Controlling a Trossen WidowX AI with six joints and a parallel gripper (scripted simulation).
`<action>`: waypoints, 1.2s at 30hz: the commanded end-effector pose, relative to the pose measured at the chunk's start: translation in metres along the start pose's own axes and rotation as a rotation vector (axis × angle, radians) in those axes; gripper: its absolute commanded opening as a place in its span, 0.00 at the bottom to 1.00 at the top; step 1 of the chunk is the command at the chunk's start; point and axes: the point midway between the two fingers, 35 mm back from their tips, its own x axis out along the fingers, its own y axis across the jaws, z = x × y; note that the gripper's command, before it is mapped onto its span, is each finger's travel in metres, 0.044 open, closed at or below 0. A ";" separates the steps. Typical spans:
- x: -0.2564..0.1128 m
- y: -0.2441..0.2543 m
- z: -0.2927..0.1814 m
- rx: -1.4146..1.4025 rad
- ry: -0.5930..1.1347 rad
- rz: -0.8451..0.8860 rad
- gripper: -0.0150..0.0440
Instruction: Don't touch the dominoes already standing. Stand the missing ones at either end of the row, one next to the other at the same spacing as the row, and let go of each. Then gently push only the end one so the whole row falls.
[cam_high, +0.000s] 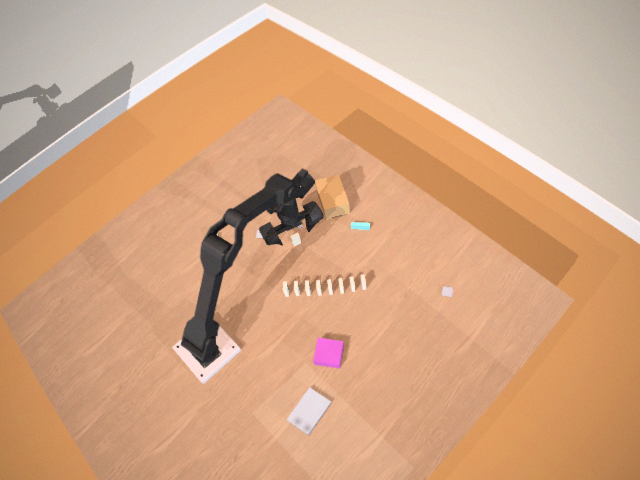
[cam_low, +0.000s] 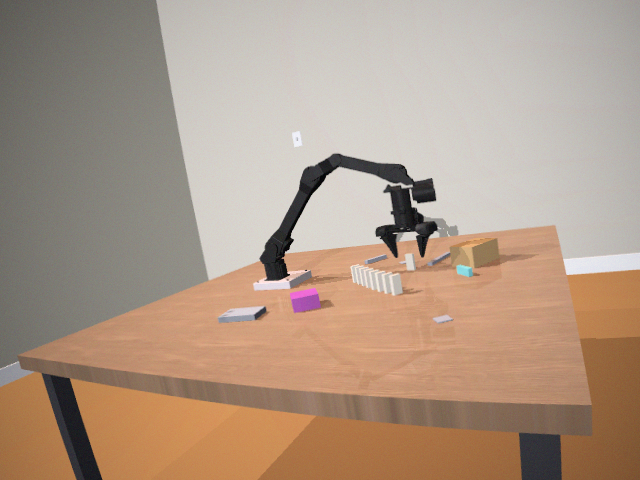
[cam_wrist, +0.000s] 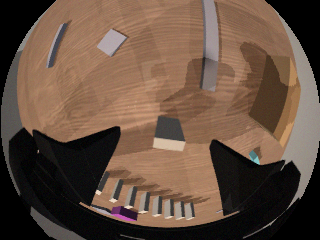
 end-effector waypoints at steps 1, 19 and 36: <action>0.004 0.000 0.001 -0.003 -0.006 -0.005 1.00; 0.015 0.000 0.001 -0.003 -0.006 -0.005 0.56; -0.025 -0.005 0.003 -0.002 -0.007 -0.008 0.44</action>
